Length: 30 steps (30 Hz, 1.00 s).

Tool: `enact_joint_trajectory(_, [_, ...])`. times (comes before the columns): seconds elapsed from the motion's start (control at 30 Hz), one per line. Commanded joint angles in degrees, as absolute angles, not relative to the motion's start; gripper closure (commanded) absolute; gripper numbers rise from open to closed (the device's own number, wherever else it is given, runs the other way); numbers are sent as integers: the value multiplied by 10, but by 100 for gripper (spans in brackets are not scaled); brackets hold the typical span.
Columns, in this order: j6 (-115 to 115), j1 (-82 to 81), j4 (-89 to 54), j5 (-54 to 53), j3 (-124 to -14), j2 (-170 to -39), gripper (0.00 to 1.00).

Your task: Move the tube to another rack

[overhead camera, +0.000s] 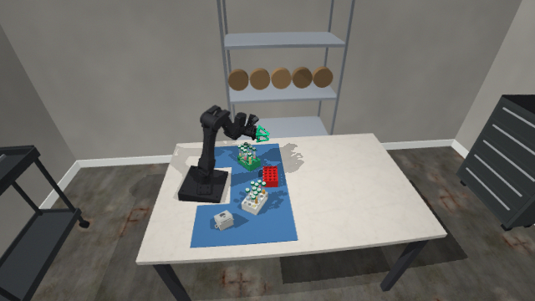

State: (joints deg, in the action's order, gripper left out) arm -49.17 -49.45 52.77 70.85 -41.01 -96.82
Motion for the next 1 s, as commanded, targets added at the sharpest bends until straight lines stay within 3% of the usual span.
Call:
enact_joint_trajectory(0.0, [-492, -495, 530, 708, -412, -965, 0])
enact_joint_trajectory(0.53, [-492, -495, 530, 708, -412, -965, 0])
enact_joint_trajectory(0.57, [-469, -491, 476, 696, -421, -945, 70])
enact_joint_trajectory(0.73, [-451, -466, 381, 663, -464, -921, 70])
enact_joint_trajectory(0.87, [-388, -425, 212, 600, -519, -897, 70])
enact_joint_trajectory(0.97, [-392, -414, 211, 589, -524, -899, 70])
